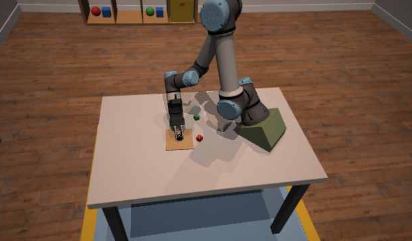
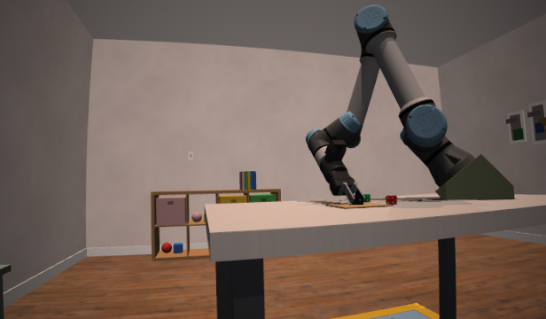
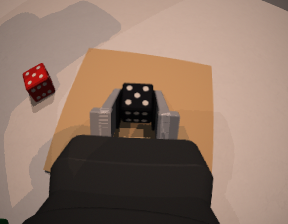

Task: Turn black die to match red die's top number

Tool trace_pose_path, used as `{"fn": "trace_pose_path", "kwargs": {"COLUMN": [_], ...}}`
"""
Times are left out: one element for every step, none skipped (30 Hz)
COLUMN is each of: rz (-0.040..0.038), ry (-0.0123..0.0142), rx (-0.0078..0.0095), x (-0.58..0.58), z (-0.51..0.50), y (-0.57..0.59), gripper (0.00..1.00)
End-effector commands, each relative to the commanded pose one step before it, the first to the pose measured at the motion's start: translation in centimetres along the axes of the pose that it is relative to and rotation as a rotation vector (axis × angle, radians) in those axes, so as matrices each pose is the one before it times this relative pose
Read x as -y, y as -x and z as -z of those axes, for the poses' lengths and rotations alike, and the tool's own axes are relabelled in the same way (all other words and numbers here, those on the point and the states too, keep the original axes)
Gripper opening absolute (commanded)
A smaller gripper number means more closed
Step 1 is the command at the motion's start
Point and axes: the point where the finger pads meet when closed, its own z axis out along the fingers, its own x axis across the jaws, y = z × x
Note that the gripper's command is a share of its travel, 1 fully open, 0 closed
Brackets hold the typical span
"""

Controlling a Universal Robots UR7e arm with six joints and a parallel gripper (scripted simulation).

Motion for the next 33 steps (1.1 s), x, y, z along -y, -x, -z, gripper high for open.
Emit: {"fn": "trace_pose_path", "kwargs": {"rz": [0.00065, 0.0, 0.0, 0.0, 0.0, 0.0, 0.0, 0.0, 0.0, 0.0, 0.0, 0.0, 0.0, 0.0, 0.0, 0.0, 0.0, 0.0, 0.0, 0.0, 0.0, 0.0, 0.0, 0.0, 0.0, 0.0, 0.0, 0.0, 0.0, 0.0, 0.0, 0.0, 0.0], "ry": [0.00032, 0.0, 0.0, 0.0, 0.0, 0.0, 0.0, 0.0, 0.0, 0.0, 0.0, 0.0, 0.0, 0.0, 0.0, 0.0, 0.0, 0.0, 0.0, 0.0, 0.0, 0.0, 0.0, 0.0, 0.0, 0.0, 0.0, 0.0, 0.0, 0.0, 0.0, 0.0, 0.0], "rx": [-0.00069, 0.0, 0.0, 0.0, 0.0, 0.0, 0.0, 0.0, 0.0, 0.0, 0.0, 0.0, 0.0, 0.0, 0.0, 0.0, 0.0, 0.0, 0.0, 0.0, 0.0, 0.0, 0.0, 0.0, 0.0, 0.0, 0.0, 0.0, 0.0, 0.0, 0.0, 0.0, 0.0], "x": [0.01, 0.0, 0.0, 0.0, 0.0, 0.0, 0.0, 0.0, 0.0, 0.0, 0.0, 0.0, 0.0, 0.0, 0.0, 0.0, 0.0, 0.0, 0.0, 0.0, 0.0, 0.0, 0.0, 0.0, 0.0, 0.0, 0.0, 0.0, 0.0, 0.0, 0.0, 0.0, 0.0], "z": [0.021, 0.0, 0.0, 0.0, 0.0, 0.0, 0.0, 0.0, 0.0, 0.0, 0.0, 0.0, 0.0, 0.0, 0.0, 0.0, 0.0, 0.0, 0.0, 0.0, 0.0, 0.0, 0.0, 0.0, 0.0, 0.0, 0.0, 0.0, 0.0, 0.0, 0.0, 0.0, 0.0], "y": [-0.026, 0.0, 0.0, 0.0, 0.0, 0.0, 0.0, 0.0, 0.0, 0.0, 0.0, 0.0, 0.0, 0.0, 0.0, 0.0, 0.0, 0.0, 0.0, 0.0, 0.0, 0.0, 0.0, 0.0, 0.0, 0.0, 0.0, 0.0, 0.0, 0.0, 0.0, 0.0, 0.0], "gripper": [0.49, 0.49, 0.55, 0.55, 0.55, 0.55, 0.55, 0.61, 0.61, 0.61, 0.67, 0.67, 0.67, 0.73, 0.73, 0.73, 0.79, 0.79, 0.79, 1.0, 1.0, 1.0, 1.0, 1.0, 1.0, 1.0, 1.0, 1.0, 1.0, 1.0, 1.0, 1.0, 1.0]}}
